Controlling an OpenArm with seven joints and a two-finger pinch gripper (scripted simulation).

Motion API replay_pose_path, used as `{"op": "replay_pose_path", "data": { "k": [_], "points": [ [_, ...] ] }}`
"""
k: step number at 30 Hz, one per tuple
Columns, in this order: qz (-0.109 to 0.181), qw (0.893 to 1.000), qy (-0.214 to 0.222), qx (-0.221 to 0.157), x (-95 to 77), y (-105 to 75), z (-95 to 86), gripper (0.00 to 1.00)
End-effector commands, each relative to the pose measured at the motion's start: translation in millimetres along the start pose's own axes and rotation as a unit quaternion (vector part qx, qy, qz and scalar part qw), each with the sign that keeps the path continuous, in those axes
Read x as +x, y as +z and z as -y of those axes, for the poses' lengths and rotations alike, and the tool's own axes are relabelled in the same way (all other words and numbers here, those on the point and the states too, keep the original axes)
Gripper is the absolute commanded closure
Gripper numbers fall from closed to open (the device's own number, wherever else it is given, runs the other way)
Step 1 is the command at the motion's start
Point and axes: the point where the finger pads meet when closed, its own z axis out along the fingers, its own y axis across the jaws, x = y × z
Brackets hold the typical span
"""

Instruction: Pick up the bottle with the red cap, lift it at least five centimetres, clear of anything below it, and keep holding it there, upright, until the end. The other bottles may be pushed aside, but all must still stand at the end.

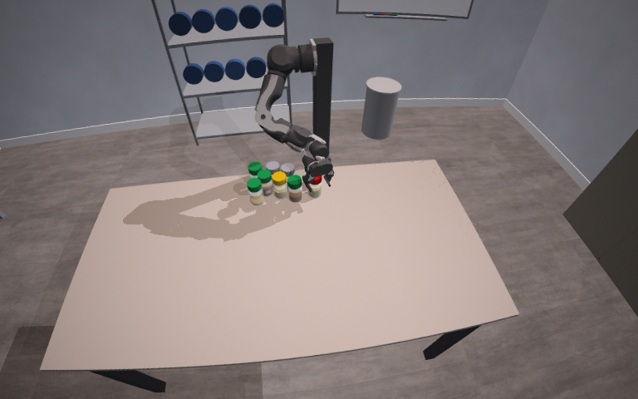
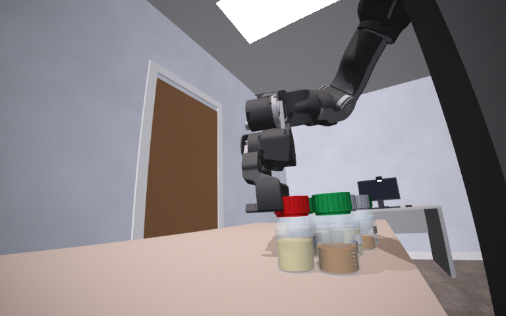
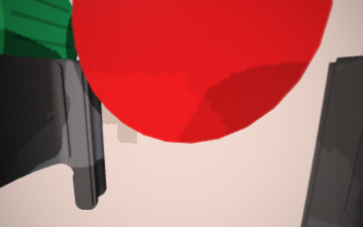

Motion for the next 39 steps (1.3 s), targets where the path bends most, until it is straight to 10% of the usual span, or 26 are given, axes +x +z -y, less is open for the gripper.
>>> {"op": "replay_pose_path", "data": {
  "k": [1,12,39],
  "points": [
    [0.003,1.000,-0.002,-0.004,-1.5,-1.3,-1.4,0.55],
    [0.003,1.000,-0.004,-0.006,-2.6,27.9,-2.7,0.55],
    [0.002,1.000,-0.003,-0.005,15.4,27.6,-2.4,0.55]
  ]
}}
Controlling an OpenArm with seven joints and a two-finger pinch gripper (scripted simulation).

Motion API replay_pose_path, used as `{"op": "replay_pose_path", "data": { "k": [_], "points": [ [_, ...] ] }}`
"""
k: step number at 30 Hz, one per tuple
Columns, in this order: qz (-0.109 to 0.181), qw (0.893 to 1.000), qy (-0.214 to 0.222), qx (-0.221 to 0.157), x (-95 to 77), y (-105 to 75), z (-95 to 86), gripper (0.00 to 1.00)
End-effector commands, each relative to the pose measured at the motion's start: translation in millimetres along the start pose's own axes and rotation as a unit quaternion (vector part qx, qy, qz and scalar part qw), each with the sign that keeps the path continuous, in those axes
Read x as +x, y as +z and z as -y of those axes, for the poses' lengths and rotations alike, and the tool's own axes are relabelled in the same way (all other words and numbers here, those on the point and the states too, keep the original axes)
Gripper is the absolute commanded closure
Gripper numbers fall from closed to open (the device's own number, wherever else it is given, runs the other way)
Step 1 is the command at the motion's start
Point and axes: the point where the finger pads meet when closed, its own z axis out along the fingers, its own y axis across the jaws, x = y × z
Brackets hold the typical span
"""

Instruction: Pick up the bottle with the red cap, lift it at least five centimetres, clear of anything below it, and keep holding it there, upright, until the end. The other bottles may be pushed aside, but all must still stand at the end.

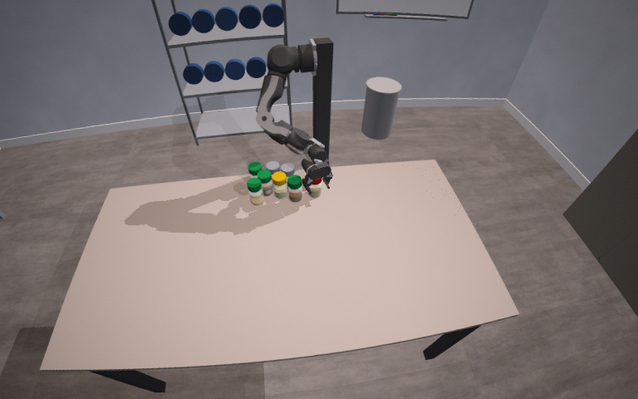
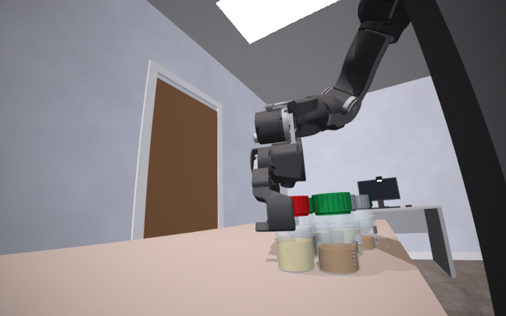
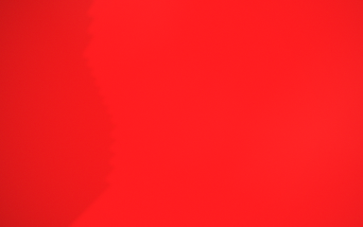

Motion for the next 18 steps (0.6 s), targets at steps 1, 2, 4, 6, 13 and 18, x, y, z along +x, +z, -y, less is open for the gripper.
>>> {"op": "replay_pose_path", "data": {
  "k": [1,2,4,6,13,18],
  "points": [
    [0.000,1.000,0.002,0.003,3.0,0.8,0.5,0.55],
    [0.000,1.000,0.003,0.003,4.6,0.8,0.6,0.55],
    [-0.001,1.000,0.003,0.004,7.6,1.0,0.7,0.55],
    [-0.001,1.000,0.003,0.005,10.7,1.2,0.9,0.55],
    [-0.001,1.000,0.004,0.005,12.2,1.3,1.0,0.55],
    [-0.001,1.000,0.003,0.004,15.2,1.2,0.7,0.55]
  ]
}}
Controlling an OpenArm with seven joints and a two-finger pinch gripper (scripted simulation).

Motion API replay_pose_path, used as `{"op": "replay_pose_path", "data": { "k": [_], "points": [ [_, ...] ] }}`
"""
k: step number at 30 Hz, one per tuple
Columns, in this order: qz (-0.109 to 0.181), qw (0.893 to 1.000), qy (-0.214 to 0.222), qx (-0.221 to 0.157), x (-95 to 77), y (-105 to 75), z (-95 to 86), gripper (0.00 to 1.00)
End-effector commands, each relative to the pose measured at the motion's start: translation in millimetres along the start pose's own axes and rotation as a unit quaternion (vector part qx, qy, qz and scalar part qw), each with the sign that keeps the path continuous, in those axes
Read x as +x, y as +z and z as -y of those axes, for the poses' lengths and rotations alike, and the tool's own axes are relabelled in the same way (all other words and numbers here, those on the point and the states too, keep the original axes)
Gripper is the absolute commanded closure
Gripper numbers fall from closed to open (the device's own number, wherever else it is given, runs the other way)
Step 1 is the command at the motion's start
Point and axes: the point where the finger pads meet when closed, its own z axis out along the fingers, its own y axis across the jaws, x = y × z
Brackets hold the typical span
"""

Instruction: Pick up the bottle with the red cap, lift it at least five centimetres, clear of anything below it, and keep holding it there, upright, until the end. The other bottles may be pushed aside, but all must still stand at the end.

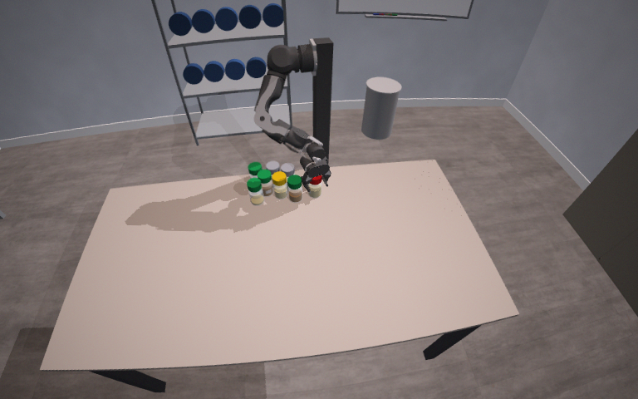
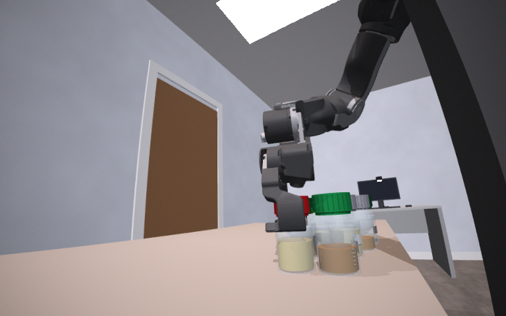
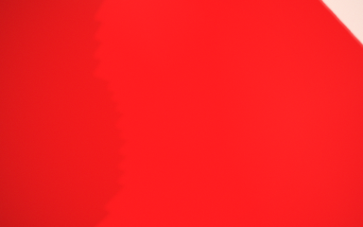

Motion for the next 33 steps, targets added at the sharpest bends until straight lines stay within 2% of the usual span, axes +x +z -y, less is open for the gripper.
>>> {"op": "replay_pose_path", "data": {
  "k": [1,13,23,33],
  "points": [
    [0.000,1.000,0.001,0.003,2.0,0.4,0.6,0.55],
    [0.001,1.000,0.001,0.005,6.3,0.8,1.2,0.55],
    [0.001,1.000,0.001,0.006,6.6,-24.3,1.3,0.55],
    [0.000,1.000,-0.001,0.004,6.9,-25.8,0.7,0.55]
  ]
}}
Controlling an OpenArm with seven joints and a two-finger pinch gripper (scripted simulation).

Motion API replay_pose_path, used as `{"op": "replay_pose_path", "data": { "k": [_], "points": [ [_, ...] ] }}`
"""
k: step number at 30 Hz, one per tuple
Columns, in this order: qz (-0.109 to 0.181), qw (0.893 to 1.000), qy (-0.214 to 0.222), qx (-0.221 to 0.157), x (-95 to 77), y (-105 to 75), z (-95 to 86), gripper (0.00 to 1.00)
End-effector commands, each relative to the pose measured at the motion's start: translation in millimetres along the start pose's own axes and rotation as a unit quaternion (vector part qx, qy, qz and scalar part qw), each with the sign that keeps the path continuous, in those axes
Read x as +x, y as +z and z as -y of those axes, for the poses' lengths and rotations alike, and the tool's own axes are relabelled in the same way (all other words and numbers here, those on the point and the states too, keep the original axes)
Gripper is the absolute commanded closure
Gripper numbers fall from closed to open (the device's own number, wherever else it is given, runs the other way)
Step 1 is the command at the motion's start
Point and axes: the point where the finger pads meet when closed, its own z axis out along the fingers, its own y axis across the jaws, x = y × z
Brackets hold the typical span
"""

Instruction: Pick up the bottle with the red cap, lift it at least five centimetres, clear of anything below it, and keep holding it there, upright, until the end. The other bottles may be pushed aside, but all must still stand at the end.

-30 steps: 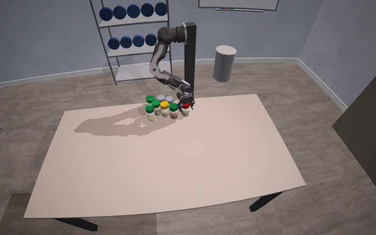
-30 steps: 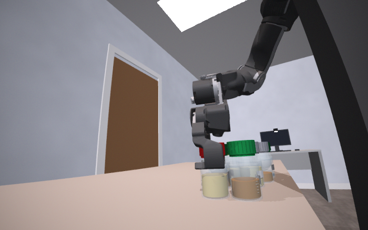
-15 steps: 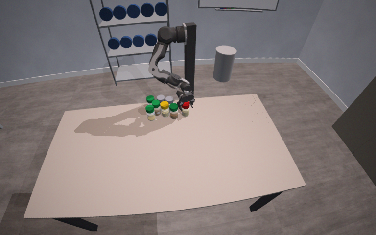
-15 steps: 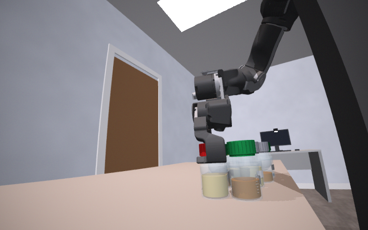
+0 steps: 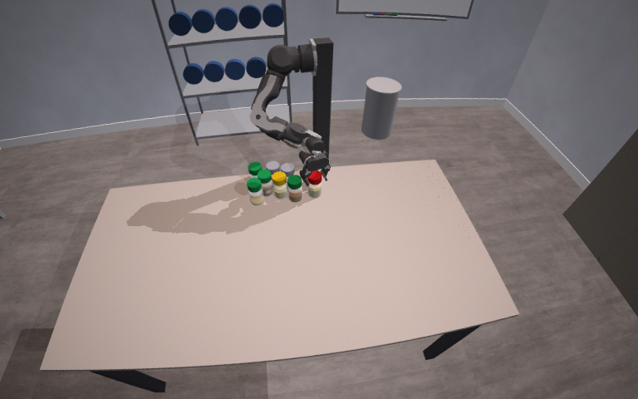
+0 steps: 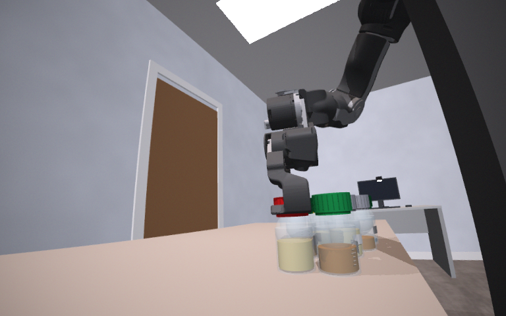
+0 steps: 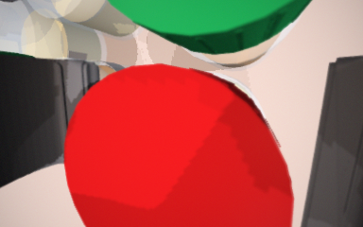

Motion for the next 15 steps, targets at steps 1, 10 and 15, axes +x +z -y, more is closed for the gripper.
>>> {"op": "replay_pose_path", "data": {
  "k": [1,10,15],
  "points": [
    [0.003,1.000,0.002,0.001,-2.1,-2.8,0.6,0.55],
    [0.004,1.000,0.005,0.002,-3.2,-6.6,1.3,0.55],
    [0.002,1.000,0.002,0.000,-1.9,-5.5,0.4,1.00]
  ]
}}
